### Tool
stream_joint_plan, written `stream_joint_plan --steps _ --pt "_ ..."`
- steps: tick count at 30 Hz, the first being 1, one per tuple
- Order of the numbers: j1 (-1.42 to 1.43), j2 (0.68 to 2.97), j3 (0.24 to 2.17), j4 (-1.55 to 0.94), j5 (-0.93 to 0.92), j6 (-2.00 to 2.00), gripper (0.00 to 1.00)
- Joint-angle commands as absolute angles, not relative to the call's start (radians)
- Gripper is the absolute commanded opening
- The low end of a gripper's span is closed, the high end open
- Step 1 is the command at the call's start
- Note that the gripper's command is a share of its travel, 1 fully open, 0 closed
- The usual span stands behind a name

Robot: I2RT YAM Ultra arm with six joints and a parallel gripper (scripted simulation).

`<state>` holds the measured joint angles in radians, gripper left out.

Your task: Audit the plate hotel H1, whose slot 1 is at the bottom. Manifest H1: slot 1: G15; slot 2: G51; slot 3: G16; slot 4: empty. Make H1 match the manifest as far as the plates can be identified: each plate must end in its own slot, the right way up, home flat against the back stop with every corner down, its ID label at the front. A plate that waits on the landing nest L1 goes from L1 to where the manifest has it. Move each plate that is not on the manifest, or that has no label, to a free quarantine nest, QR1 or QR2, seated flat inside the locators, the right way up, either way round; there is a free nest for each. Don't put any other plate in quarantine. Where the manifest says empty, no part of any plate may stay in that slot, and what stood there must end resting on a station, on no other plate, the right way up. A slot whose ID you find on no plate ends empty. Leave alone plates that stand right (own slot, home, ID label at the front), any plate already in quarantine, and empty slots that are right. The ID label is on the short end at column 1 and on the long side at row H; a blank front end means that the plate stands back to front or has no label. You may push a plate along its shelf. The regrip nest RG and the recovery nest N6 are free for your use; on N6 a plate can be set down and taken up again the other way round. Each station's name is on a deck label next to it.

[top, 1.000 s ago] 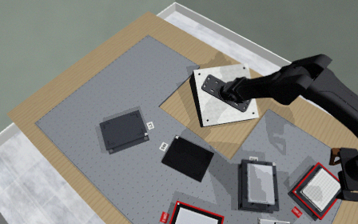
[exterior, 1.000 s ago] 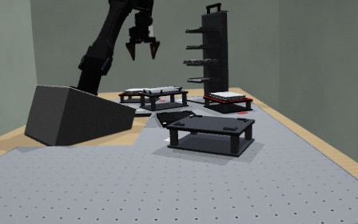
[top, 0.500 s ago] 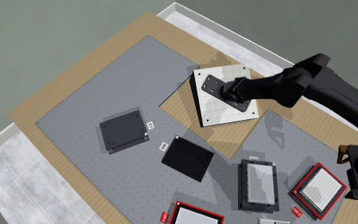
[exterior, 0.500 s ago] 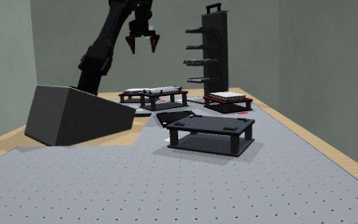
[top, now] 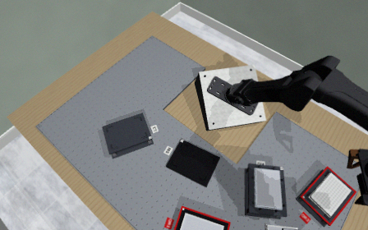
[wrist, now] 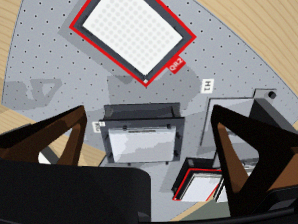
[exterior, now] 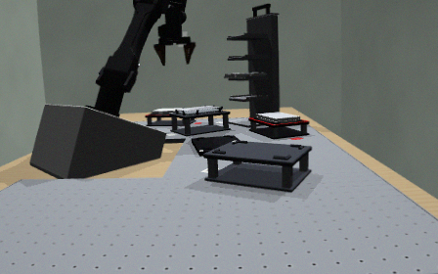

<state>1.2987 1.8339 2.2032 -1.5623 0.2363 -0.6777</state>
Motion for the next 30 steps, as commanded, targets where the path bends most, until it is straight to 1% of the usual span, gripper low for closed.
stream_joint_plan --steps 1,20,21,30 --pt "1.301 1.827 2.211 -1.569 0.237 -0.677 1.00" --pt "1.295 1.818 2.210 -1.570 0.236 -0.660 1.00" --pt "1.251 1.716 2.124 -1.570 0.218 -0.516 1.00" --pt "1.178 1.614 1.991 -1.570 0.193 -0.376 1.00"
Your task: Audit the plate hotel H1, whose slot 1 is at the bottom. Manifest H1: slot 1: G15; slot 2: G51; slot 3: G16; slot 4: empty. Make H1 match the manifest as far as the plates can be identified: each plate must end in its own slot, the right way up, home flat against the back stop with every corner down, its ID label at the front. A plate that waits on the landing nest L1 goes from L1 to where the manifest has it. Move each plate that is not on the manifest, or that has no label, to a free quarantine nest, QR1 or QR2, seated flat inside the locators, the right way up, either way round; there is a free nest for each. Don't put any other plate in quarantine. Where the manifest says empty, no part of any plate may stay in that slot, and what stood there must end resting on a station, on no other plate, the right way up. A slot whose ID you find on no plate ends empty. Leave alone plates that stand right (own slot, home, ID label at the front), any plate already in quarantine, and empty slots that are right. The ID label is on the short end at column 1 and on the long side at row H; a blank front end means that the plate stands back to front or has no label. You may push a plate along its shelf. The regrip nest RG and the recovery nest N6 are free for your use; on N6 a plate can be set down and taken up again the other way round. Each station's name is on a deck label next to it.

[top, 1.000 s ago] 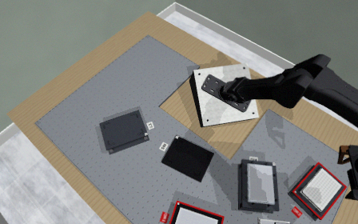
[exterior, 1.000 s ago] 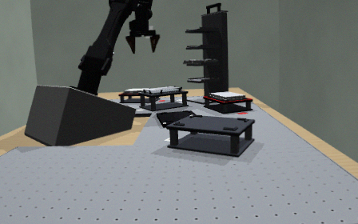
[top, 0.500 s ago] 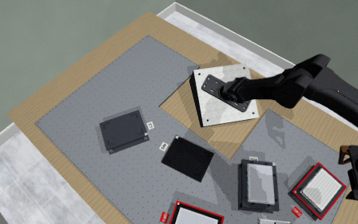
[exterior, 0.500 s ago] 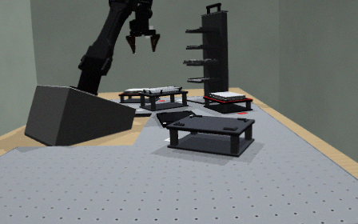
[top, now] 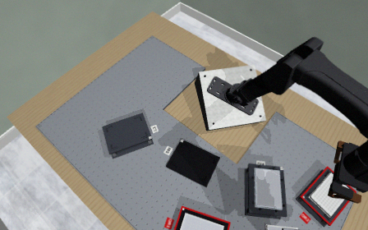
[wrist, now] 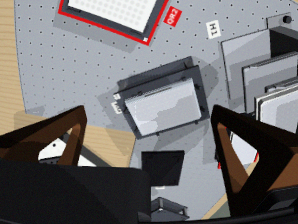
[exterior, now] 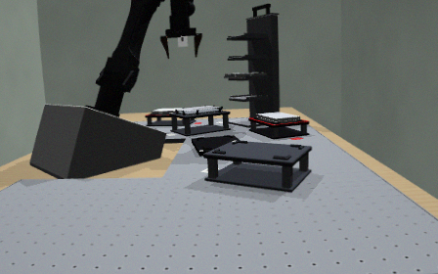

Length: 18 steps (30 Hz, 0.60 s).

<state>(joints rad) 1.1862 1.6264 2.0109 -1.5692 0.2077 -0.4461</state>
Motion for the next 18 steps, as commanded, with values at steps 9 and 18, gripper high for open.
stream_joint_plan --steps 9,18 --pt "1.112 1.543 1.905 -1.557 0.170 -0.275 1.00" --pt "1.014 1.462 1.813 -1.532 0.135 -0.157 1.00"
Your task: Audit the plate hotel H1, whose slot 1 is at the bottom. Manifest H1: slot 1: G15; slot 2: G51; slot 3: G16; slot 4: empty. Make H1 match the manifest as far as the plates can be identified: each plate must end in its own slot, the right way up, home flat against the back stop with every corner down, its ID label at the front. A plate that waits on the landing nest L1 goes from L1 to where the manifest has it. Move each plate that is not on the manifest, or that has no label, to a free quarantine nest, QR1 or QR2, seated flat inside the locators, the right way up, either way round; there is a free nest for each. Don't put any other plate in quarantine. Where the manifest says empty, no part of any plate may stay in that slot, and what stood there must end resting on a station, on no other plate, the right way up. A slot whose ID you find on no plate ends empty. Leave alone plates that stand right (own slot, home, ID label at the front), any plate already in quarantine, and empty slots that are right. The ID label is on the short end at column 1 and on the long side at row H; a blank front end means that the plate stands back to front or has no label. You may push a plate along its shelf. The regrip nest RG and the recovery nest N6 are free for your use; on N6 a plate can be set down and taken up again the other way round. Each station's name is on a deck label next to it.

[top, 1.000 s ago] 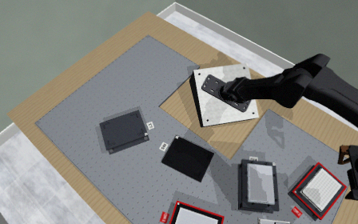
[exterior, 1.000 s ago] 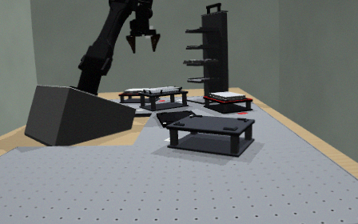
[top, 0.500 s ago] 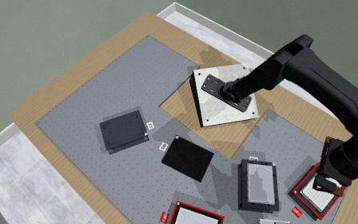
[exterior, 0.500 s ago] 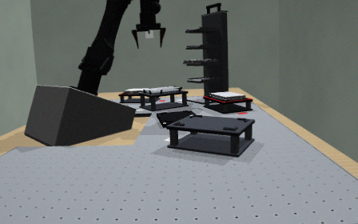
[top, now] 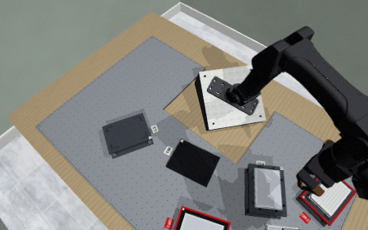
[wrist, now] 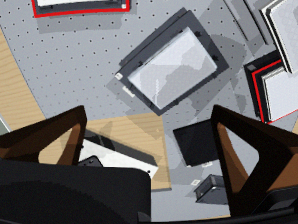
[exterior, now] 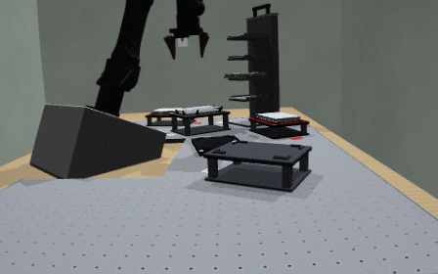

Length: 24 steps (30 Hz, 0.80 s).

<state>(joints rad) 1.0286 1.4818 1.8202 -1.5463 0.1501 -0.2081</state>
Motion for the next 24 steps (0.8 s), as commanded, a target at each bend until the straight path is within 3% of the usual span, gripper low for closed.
stream_joint_plan --steps 1,24 --pt "1.002 1.454 1.804 -1.529 0.130 -0.145 1.00" --pt "0.772 1.341 1.681 -1.502 0.043 0.085 1.00"
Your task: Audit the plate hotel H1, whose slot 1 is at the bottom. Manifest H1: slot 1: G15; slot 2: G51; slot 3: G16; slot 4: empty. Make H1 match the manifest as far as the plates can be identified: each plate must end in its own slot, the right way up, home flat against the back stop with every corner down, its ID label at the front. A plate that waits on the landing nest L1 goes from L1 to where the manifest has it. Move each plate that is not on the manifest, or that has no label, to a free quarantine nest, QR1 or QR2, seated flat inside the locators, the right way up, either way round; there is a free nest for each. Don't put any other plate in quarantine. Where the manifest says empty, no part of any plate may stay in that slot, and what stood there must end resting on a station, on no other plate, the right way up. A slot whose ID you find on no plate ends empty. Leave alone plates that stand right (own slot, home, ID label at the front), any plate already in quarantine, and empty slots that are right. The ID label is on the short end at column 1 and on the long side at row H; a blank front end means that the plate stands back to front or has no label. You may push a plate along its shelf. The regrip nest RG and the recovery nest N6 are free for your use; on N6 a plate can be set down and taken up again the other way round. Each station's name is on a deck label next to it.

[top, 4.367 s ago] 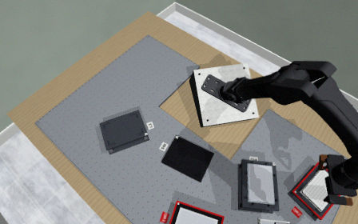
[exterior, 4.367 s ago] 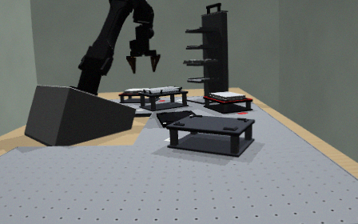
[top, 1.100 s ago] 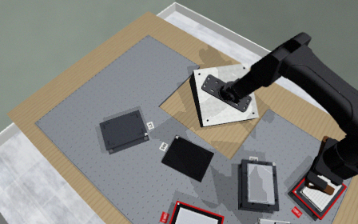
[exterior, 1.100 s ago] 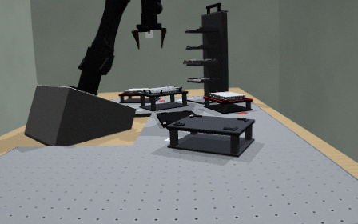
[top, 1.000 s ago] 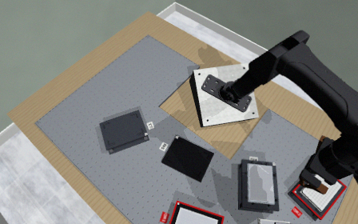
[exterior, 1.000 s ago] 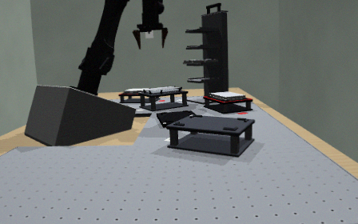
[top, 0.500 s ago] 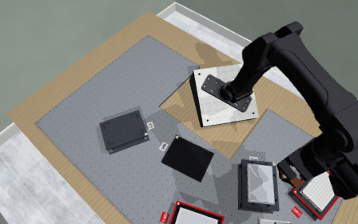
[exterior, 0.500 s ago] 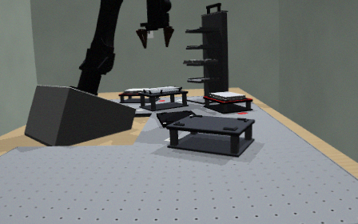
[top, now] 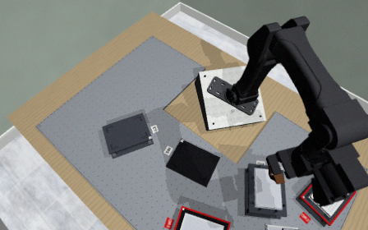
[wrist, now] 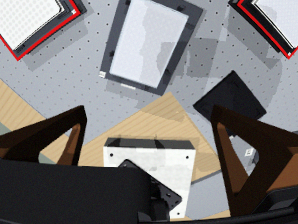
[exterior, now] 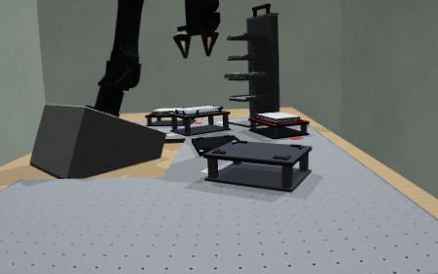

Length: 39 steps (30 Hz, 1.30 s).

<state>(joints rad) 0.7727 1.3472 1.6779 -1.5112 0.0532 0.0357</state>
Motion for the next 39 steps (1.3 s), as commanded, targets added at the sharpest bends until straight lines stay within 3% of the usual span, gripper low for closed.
stream_joint_plan --steps 1,15,39 --pt "0.772 1.341 1.681 -1.502 0.043 0.109 1.00" --pt "0.773 1.341 1.681 -1.502 0.043 0.389 1.00" --pt "0.759 1.334 1.381 -1.209 0.038 0.384 1.00"
